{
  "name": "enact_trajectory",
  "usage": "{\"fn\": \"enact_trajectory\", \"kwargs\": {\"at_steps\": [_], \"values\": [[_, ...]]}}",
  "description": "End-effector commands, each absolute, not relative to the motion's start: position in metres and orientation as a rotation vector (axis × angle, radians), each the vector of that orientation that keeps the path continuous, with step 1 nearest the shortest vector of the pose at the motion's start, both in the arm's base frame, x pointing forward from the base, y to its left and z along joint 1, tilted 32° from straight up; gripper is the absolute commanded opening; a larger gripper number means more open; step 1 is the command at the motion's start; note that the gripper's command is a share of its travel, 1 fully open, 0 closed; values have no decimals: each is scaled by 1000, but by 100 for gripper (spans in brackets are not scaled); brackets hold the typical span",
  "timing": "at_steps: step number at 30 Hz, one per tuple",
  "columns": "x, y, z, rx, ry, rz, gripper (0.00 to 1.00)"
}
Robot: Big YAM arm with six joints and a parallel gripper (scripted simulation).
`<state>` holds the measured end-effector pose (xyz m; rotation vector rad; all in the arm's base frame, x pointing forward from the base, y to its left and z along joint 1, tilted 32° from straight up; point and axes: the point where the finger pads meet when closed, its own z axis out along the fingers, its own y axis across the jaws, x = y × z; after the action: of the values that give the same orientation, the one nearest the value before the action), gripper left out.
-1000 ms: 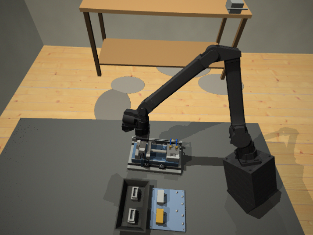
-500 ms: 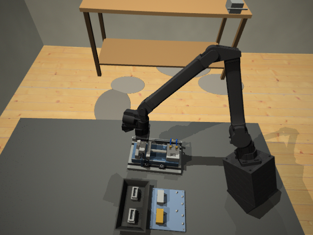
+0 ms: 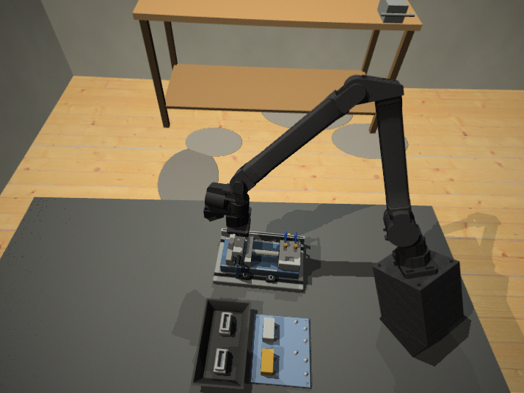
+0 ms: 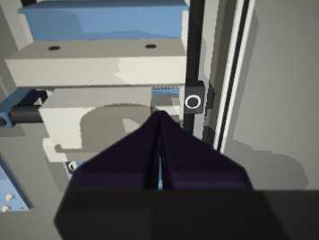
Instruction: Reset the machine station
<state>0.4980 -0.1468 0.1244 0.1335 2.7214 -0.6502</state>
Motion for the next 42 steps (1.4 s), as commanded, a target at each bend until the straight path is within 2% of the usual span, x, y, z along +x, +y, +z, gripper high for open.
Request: {"fn": "enact_trajectory", "kwargs": {"at_steps": [1, 42], "values": [[500, -131, 103, 106, 2745, -632, 0], [500, -127, 102, 105, 2745, -630, 0]]}}
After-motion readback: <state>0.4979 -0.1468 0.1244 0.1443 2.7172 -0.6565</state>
